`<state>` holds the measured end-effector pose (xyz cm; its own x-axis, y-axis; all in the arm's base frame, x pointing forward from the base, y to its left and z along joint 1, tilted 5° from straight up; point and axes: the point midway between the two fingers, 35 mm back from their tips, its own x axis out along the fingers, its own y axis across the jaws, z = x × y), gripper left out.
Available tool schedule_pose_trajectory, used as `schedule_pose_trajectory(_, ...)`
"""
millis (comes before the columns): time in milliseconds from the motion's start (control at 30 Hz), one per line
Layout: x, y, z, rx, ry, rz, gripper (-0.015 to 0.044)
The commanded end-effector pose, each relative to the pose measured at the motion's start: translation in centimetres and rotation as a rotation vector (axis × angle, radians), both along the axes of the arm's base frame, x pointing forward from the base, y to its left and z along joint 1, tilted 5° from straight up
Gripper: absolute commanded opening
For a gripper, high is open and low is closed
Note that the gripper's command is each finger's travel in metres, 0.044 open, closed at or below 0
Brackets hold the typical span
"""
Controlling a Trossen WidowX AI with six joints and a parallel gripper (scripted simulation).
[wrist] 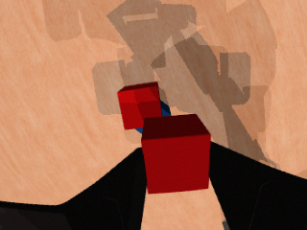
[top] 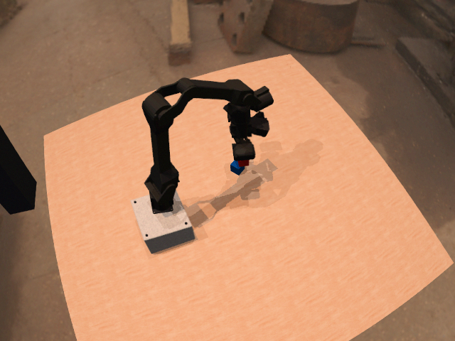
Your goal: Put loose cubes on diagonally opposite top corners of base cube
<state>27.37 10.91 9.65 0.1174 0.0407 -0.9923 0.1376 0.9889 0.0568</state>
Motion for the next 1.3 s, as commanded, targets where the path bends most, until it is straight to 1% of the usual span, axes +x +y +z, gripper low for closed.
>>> schedule_pose_trajectory(0,-0.8,0.6,-0.4,-0.009,0.009,0.018,0.0105)
schedule_pose_trajectory(333,-2.1,2.2,-0.6,-0.016,0.011,0.073,0.0105)
schedule_pose_trajectory(667,-1.9,2.3,-3.3,-0.009,0.018,0.06,0.0105)
schedule_pose_trajectory(1000,-1.9,2.4,-3.6,-0.009,0.019,0.059,0.0105)
schedule_pose_trajectory(1267,-1.6,2.5,-5.5,-0.014,0.014,0.069,0.0105)
